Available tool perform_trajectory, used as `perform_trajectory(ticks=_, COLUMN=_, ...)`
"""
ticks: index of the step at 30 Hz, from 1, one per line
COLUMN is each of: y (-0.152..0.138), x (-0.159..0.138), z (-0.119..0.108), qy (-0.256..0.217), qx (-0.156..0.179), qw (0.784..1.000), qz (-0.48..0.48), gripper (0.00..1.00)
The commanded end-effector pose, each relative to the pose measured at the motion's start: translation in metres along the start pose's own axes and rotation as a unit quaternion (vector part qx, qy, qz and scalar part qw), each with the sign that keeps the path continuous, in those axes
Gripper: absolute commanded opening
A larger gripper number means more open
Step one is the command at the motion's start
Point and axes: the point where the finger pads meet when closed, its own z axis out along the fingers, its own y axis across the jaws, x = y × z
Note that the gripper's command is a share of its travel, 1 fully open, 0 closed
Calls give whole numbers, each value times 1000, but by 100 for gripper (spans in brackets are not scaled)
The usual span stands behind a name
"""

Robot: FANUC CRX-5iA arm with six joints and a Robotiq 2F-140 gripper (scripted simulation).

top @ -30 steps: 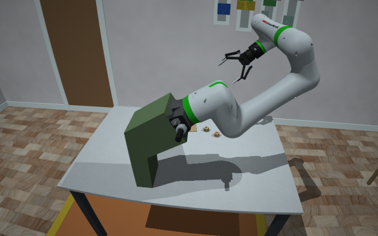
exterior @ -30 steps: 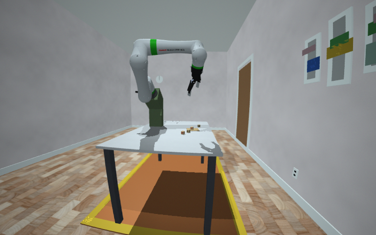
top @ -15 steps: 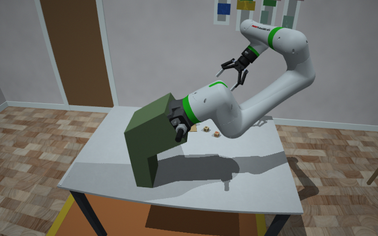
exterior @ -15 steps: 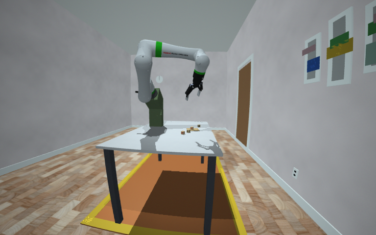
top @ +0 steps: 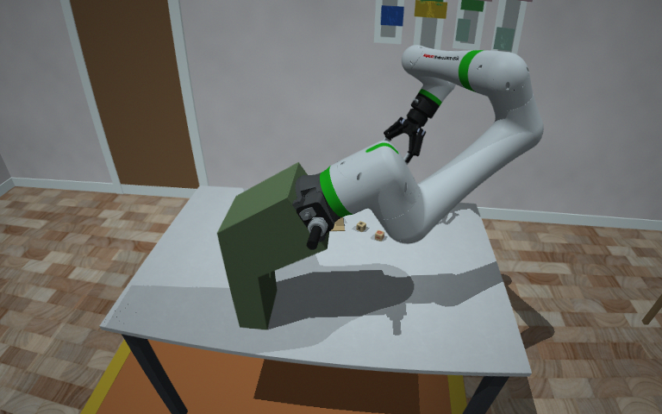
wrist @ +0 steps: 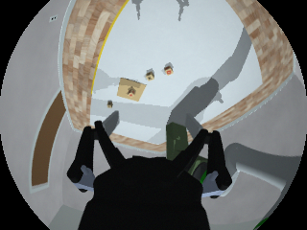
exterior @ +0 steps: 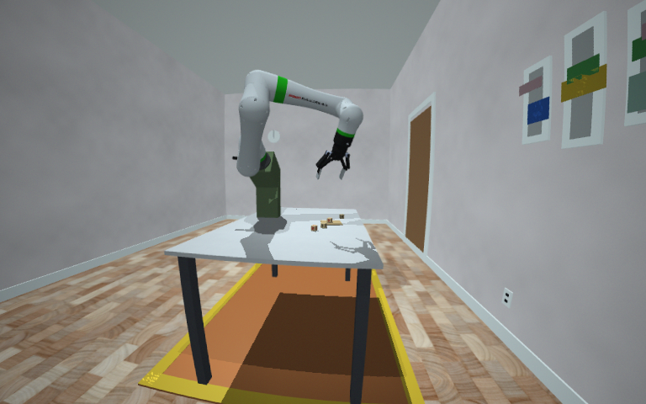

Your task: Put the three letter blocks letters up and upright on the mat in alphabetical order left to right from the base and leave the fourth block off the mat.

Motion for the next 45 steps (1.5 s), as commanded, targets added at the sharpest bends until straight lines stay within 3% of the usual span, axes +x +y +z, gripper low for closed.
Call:
perform_trajectory(ticks=1, y=1, x=9, z=18, qy=23, qx=-25, qw=998, qz=61, gripper=100)
perform_trajectory(ticks=14, y=3, x=26, z=53, qy=78, qx=-62, qw=979, qz=178, gripper=100)
perform_trajectory(ticks=29, y=3, x=48, z=103, qy=177, qx=-81, qw=921, qz=338, gripper=100)
perform_trajectory(ticks=32, y=3, x=48, z=103, qy=177, qx=-81, qw=921, qz=338, gripper=100)
perform_trajectory(ticks=34, y=2, x=53, z=117, qy=205, qx=-78, qw=900, qz=377, gripper=100)
perform_trajectory(ticks=39, y=0, x=56, z=127, qy=225, qx=-73, qw=884, qz=403, gripper=100)
perform_trajectory(ticks=40, y=-1, x=57, z=134, qy=238, qx=-68, qw=872, qz=422, gripper=100)
perform_trajectory(ticks=42, y=-1, x=57, z=134, qy=239, qx=-68, qw=872, qz=422, gripper=100)
perform_trajectory(ticks=45, y=-3, x=60, z=148, qy=264, qx=-55, qw=848, qz=456, gripper=100)
